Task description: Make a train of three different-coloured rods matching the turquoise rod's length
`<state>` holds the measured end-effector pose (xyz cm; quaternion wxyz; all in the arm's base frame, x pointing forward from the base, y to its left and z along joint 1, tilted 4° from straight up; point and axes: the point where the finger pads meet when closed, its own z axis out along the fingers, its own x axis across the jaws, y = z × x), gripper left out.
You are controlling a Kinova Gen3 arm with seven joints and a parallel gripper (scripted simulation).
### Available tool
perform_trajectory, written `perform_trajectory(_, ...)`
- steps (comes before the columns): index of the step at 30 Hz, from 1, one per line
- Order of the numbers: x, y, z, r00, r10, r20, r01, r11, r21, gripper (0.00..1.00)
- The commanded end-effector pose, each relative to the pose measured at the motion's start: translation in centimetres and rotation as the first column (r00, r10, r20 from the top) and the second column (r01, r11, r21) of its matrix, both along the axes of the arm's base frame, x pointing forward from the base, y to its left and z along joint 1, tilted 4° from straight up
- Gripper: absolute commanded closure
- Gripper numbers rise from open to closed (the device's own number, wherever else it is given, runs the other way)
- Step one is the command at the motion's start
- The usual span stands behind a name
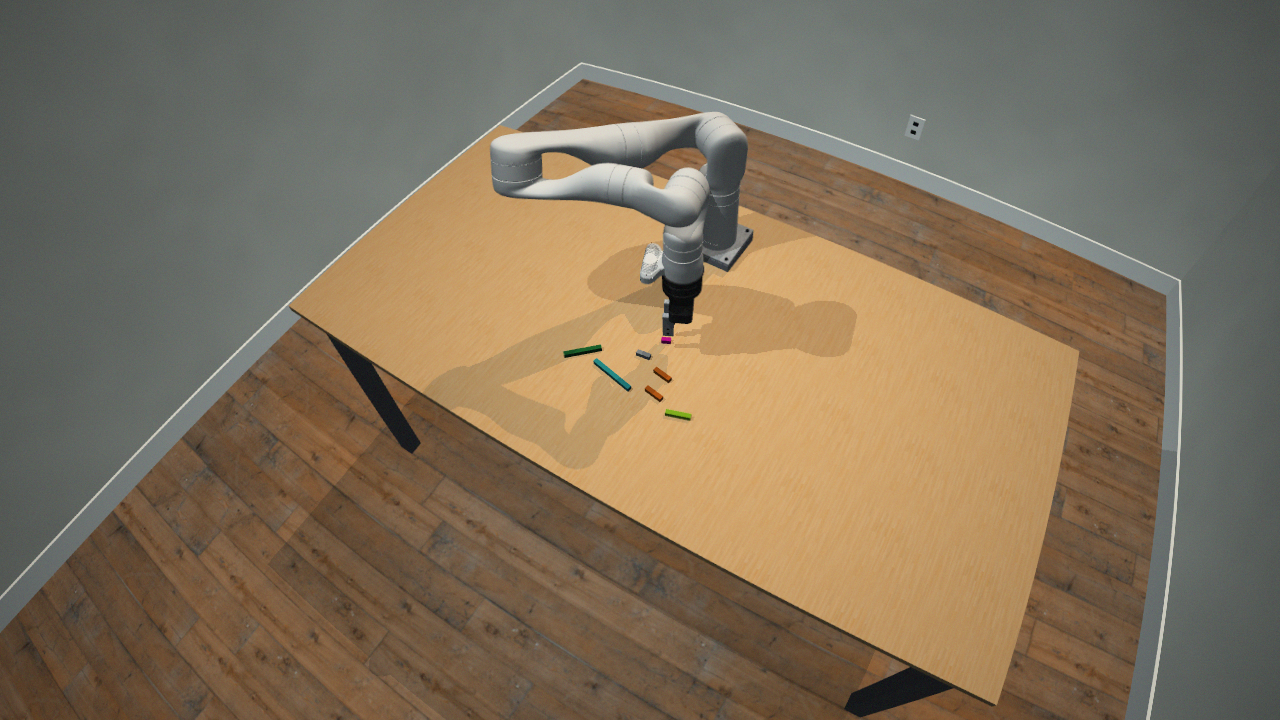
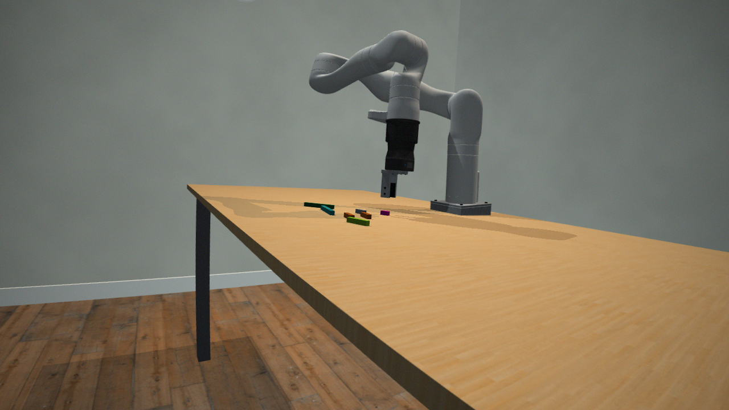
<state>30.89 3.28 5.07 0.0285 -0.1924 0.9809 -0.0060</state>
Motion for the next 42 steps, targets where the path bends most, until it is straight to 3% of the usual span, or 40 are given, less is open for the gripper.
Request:
perform_trajectory(1,0.4,-0.3,1.5,1.000,-0.003,0.010,0.003,1.000,-0.009,0.46)
perform_trajectory(10,0.1,-0.3,4.2,1.000,-0.002,0.008,0.002,1.000,-0.008,0.46)
perform_trajectory(21,-0.2,-0.3,4.8,1.000,-0.001,0.005,0.001,1.000,-0.009,0.46)
perform_trajectory(22,-0.2,-0.3,4.8,1.000,-0.001,0.005,0.001,1.000,-0.009,0.00)
perform_trajectory(42,-0.1,-0.3,4.8,1.000,-0.004,0.005,0.004,1.000,-0.009,0.00)
